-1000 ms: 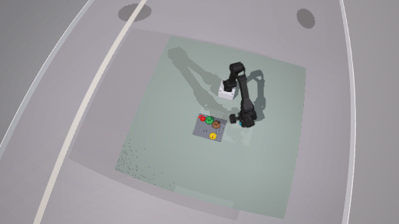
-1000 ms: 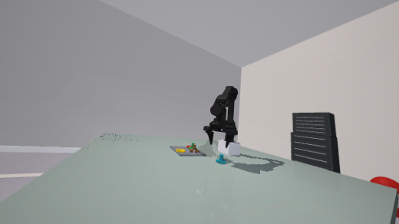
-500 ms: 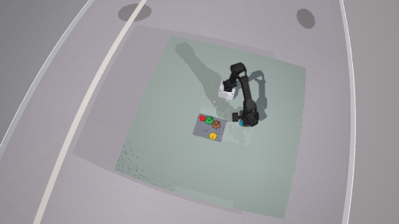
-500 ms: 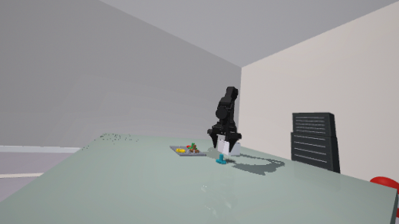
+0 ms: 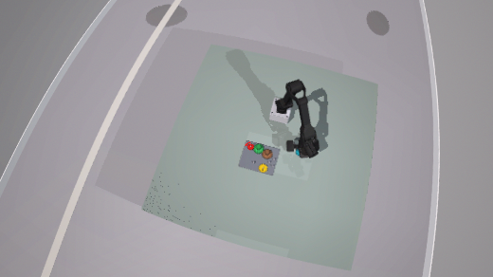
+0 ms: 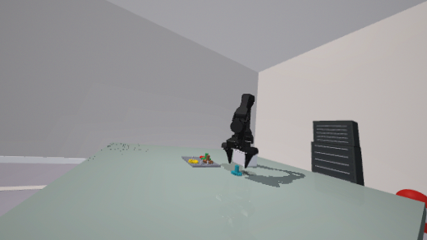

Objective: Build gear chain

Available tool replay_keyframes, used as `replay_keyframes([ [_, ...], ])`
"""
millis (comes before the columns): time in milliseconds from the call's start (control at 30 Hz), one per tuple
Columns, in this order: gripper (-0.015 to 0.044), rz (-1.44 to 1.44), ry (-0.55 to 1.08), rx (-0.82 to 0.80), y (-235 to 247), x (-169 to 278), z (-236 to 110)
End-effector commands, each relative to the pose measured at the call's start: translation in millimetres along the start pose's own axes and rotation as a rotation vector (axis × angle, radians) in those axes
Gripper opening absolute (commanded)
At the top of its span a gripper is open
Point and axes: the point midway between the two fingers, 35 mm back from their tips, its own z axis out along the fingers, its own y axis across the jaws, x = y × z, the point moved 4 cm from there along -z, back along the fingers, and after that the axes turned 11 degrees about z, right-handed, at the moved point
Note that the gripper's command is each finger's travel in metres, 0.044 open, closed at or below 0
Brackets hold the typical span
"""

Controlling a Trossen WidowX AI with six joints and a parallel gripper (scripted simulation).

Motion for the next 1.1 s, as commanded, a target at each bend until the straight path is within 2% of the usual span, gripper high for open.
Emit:
replay_keyframes([
  [0, 0.0440, 0.004, 0.001, 0.004, -0.9, 0.8, 7.1],
  [267, 0.0440, 0.004, 0.001, 0.004, -1.2, 1.2, 12.6],
  [733, 0.0072, 0.004, 0.001, 0.004, -1.2, 1.2, 12.6],
  [967, 0.0026, 0.004, 0.001, 0.004, -1.2, 1.2, 12.6],
  [1000, 0.0000, 0.004, 0.001, 0.004, -1.2, 1.2, 12.6],
  [1067, 0.0000, 0.006, -0.008, 0.005, -0.5, 0.3, 11.0],
])
